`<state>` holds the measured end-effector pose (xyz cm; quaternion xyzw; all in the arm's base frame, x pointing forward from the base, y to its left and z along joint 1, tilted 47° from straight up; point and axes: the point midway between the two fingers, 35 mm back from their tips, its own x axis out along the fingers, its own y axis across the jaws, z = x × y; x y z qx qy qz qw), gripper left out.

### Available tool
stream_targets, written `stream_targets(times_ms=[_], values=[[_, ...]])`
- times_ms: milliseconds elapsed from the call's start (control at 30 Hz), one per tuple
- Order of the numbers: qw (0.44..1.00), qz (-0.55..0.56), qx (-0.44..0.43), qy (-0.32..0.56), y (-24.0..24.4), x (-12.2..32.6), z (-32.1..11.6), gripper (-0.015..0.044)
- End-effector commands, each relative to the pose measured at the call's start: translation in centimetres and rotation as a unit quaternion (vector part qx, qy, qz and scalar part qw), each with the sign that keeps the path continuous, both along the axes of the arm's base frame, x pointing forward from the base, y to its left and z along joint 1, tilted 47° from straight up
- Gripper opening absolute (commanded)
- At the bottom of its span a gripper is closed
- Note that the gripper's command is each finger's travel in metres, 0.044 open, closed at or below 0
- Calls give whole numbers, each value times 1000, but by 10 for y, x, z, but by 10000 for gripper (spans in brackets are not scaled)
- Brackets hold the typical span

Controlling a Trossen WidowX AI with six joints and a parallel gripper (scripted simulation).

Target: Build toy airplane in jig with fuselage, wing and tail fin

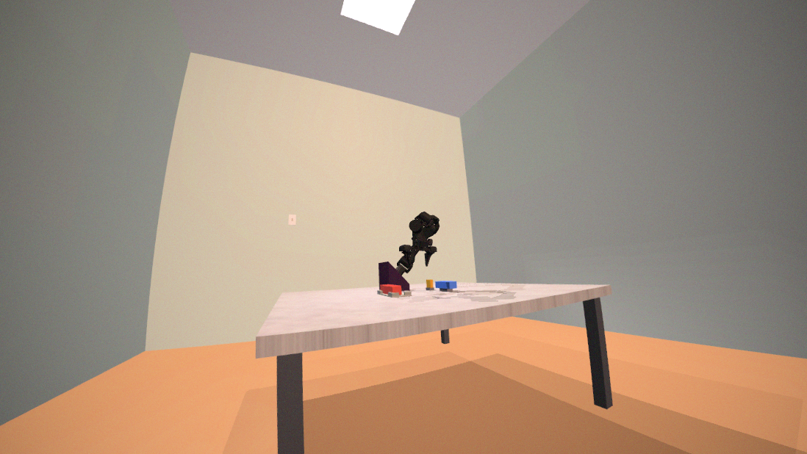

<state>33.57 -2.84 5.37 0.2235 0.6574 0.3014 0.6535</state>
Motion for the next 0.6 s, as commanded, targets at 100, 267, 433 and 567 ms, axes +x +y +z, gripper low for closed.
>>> stream_targets(times_ms=[100,267,433,567], values=[[1000,1,18,3,88,-4,75,440],[1000,5,28,5,114,-13,97,440],[1000,5,27,5,116,-13,96,440],[1000,5,28,5,138,-15,75,440]])
